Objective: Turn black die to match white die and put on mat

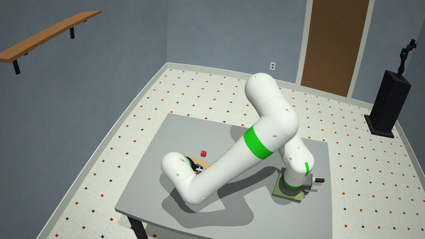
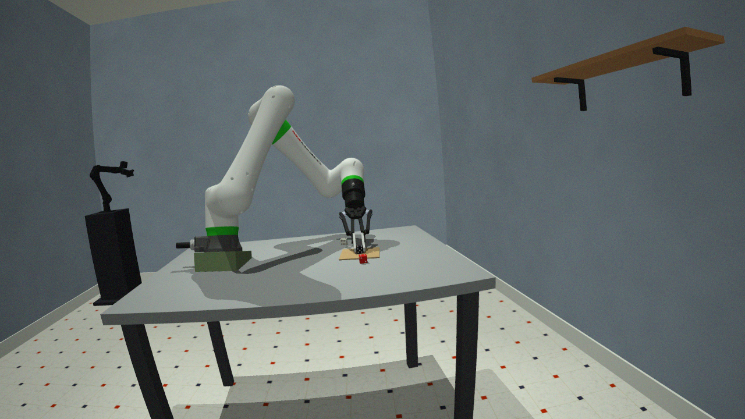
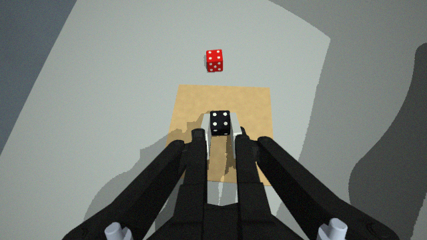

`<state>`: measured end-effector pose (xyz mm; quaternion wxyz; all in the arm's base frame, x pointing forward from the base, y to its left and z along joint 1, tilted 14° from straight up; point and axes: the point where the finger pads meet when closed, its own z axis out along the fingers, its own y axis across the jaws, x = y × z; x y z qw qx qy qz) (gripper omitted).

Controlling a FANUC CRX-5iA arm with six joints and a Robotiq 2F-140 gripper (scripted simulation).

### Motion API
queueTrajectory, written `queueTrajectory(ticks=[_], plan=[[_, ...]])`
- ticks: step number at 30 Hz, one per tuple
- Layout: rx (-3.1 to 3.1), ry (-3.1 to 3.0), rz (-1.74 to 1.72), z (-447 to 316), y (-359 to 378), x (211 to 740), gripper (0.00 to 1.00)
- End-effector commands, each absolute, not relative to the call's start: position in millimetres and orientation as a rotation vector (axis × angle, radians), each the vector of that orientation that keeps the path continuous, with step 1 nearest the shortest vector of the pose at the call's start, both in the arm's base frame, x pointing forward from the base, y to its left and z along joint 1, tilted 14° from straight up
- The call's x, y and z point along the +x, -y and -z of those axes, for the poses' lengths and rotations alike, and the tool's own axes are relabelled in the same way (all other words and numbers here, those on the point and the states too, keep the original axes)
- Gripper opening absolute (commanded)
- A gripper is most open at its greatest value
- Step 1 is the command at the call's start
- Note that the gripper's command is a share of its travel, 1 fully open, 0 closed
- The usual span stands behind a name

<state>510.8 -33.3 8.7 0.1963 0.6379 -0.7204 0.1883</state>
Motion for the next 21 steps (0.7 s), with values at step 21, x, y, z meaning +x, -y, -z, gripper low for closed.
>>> queueTrajectory(ticks=[21], plan=[[1.787, 2.018, -0.528, -29, 38, 510, 0.13]])
